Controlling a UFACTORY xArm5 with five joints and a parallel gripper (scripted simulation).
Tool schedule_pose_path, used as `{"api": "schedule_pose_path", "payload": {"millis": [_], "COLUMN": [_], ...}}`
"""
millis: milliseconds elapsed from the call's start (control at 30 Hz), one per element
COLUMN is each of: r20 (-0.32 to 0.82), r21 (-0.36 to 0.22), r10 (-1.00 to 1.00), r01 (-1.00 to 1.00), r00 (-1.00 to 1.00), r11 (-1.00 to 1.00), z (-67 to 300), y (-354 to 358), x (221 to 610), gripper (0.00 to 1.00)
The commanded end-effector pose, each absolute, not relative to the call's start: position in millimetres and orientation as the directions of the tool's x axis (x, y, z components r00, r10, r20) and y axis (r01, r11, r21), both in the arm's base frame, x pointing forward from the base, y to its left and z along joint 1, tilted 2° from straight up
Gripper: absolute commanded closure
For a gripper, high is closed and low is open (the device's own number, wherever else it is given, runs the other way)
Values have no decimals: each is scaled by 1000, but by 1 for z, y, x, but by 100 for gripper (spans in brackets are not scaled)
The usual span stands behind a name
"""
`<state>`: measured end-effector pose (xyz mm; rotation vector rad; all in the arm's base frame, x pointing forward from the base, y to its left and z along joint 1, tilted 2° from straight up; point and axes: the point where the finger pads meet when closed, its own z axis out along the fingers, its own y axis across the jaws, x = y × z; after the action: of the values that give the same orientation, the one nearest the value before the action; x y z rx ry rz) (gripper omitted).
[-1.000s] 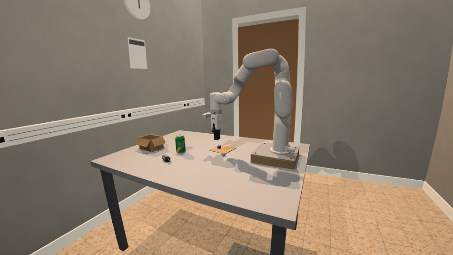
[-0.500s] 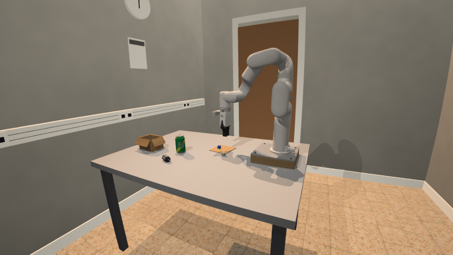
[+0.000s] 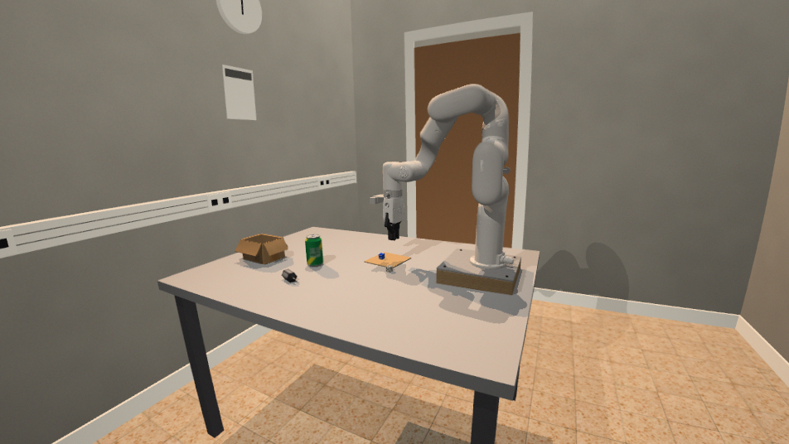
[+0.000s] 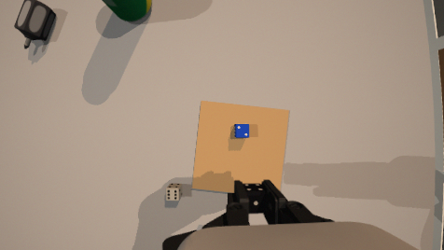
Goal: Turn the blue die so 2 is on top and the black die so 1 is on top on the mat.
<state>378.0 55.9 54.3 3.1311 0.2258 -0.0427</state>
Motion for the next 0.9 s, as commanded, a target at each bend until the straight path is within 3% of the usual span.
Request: {"api": "schedule_pose_path", "payload": {"millis": [0,500,867], "r20": [-24,-24,-24], "r21": [0,0,0], "r10": [143,143,143], "r01": [143,143,143], "r00": [989,989,989], "r11": [-990,-990,-990], "z": [47,-20,-29], "y": [56,55,54], "x": [379,378,378], "gripper": [85,85,85]}}
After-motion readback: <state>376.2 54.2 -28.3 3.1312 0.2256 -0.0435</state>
